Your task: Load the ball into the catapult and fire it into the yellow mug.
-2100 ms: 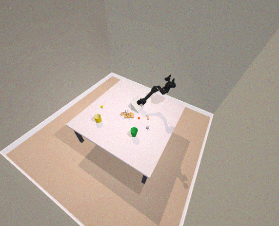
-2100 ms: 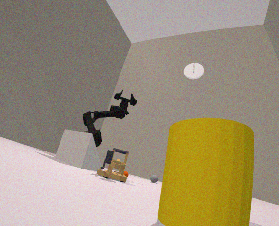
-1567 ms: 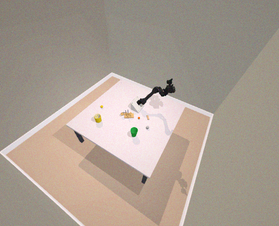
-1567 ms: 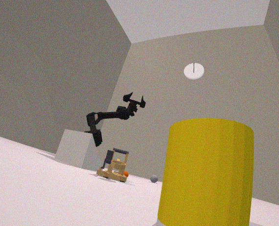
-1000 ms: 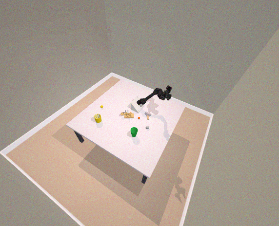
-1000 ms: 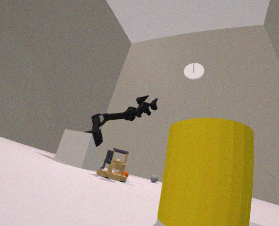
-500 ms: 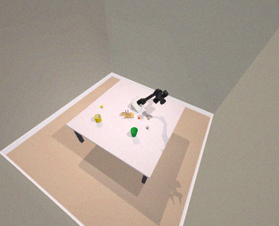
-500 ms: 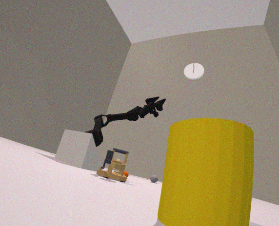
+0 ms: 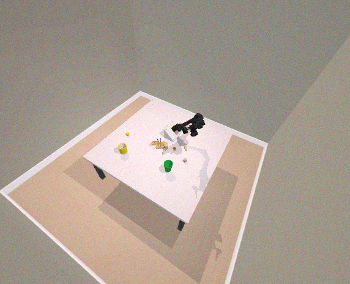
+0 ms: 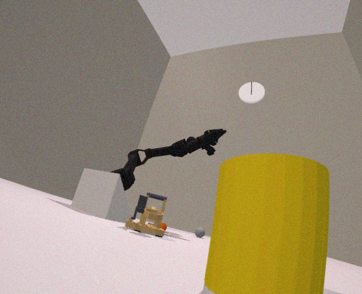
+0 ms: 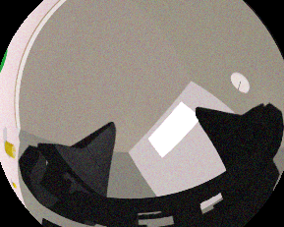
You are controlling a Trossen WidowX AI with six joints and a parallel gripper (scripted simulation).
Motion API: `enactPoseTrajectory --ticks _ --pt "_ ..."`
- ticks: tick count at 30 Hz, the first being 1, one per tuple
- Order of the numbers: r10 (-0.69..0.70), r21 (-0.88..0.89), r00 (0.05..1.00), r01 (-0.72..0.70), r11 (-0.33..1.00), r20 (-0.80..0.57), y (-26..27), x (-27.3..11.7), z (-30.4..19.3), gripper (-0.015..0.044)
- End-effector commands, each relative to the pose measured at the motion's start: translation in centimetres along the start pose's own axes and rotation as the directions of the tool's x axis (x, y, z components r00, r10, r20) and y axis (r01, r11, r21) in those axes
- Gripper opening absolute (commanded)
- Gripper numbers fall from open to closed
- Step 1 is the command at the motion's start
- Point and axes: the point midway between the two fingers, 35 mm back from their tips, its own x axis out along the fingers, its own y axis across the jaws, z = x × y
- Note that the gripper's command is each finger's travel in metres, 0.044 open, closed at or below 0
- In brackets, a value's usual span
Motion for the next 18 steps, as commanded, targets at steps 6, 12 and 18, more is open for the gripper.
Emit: enactPoseTrajectory --ticks 6,12,18 --pt "0.217 -0.176 0.975 -0.205 0.963 0.052 7.0 1.3 0.6 0.044" --pt "0.377 -0.294 0.922 -0.338 0.894 0.085 12.2 1.5 0.9 0.044" --pt "0.53 -0.4 0.84 -0.45 0.799 0.114 17.4 1.0 0.9 0.044"
